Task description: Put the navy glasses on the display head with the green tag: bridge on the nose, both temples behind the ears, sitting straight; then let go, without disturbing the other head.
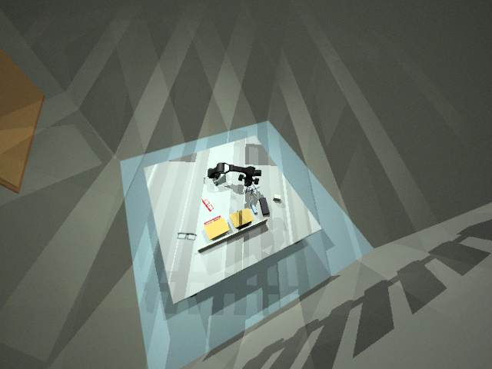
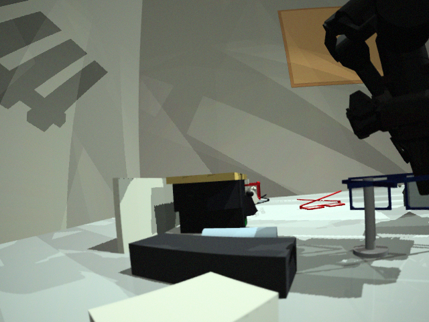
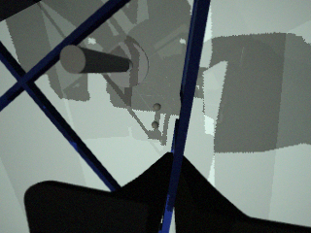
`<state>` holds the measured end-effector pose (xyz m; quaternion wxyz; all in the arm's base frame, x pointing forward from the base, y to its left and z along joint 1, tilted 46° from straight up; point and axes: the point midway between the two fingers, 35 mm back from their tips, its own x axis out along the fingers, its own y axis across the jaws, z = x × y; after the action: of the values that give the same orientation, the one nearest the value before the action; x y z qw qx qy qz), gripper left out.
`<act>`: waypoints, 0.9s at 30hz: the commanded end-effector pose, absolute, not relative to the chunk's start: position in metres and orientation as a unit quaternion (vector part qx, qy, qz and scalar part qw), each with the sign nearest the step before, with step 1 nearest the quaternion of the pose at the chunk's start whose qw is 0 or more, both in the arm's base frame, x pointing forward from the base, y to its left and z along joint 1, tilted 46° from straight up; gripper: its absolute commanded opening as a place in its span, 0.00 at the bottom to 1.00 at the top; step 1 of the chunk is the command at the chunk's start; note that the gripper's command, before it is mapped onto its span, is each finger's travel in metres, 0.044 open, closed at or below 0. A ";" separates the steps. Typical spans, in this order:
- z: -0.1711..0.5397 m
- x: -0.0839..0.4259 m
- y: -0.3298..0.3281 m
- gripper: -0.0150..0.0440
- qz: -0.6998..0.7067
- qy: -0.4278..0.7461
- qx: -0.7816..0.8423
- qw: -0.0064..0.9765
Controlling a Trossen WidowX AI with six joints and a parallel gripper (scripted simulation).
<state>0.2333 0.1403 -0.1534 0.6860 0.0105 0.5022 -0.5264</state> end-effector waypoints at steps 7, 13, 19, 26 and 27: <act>-0.154 0.227 0.142 0.25 -0.526 0.503 0.013 0.686; -0.154 0.222 0.143 0.25 -0.526 0.503 0.013 0.686; -0.155 0.216 0.144 0.25 -0.526 0.503 0.013 0.685; -0.156 0.210 0.146 0.25 -0.526 0.503 0.013 0.685; -0.156 0.210 0.146 0.25 -0.526 0.503 0.013 0.685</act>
<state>0.2140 0.1450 -0.1556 0.6871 0.0122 0.5015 -0.5256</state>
